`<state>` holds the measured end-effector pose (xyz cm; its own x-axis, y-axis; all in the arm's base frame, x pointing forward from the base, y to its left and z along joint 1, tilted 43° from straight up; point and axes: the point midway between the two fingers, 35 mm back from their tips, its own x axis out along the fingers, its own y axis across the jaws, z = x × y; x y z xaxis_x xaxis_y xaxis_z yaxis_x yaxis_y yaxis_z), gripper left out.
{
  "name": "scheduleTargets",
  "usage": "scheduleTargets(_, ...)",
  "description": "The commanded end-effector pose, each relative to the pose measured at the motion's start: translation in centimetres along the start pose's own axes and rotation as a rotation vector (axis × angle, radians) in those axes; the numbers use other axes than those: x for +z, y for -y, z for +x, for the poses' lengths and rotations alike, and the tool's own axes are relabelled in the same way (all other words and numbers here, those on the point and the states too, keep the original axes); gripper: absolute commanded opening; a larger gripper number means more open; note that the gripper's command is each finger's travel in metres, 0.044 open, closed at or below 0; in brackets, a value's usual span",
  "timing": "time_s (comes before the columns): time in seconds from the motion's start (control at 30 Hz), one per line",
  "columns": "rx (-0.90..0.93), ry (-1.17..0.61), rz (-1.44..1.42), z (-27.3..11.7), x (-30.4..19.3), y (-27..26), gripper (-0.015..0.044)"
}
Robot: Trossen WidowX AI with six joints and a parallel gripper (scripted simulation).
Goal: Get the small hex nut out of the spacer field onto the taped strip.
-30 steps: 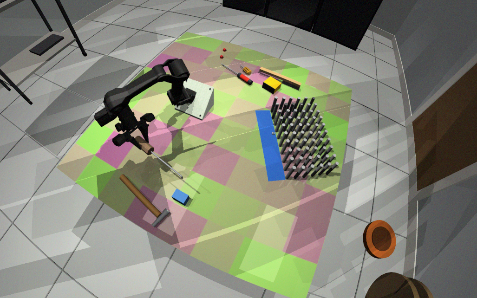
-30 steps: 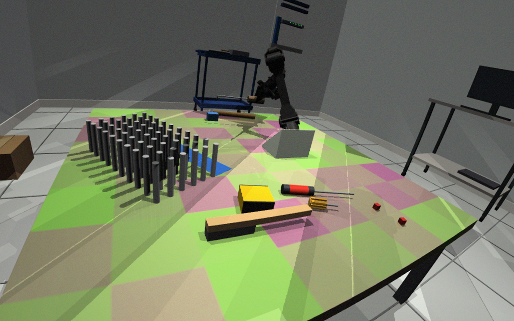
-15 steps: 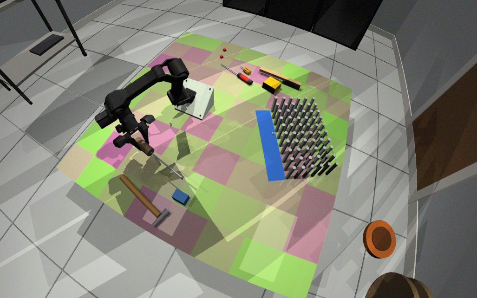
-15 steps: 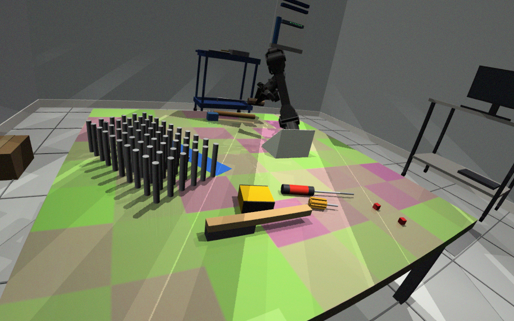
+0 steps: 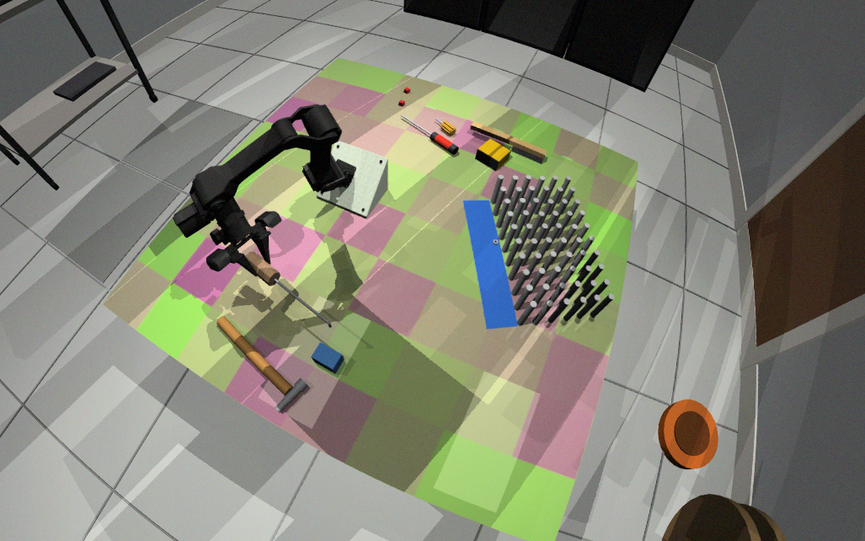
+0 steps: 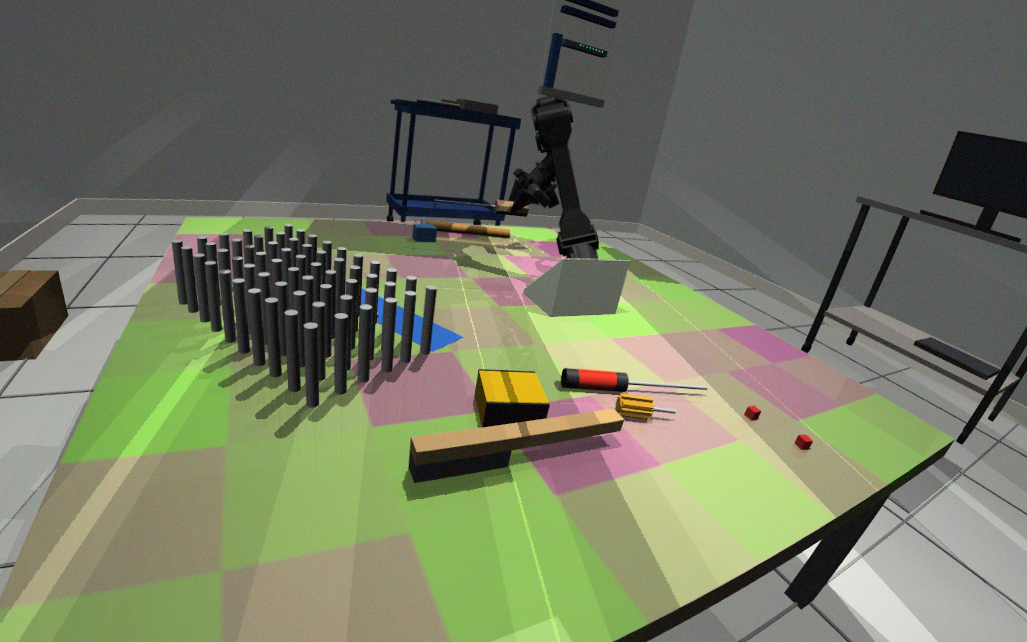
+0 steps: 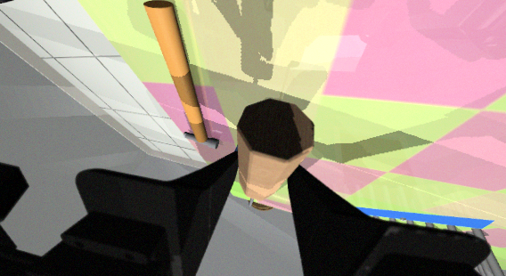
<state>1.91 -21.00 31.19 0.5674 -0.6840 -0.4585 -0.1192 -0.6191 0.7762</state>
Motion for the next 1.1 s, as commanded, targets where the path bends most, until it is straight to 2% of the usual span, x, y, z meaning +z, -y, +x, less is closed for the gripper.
scheduleTargets(0.0,-0.001,-0.002,0.004,0.3,0.3,0.0,0.0000)
scheduleTargets(1.07,-0.004,-0.001,0.002,2.3,1.8,0.2,0.0000)
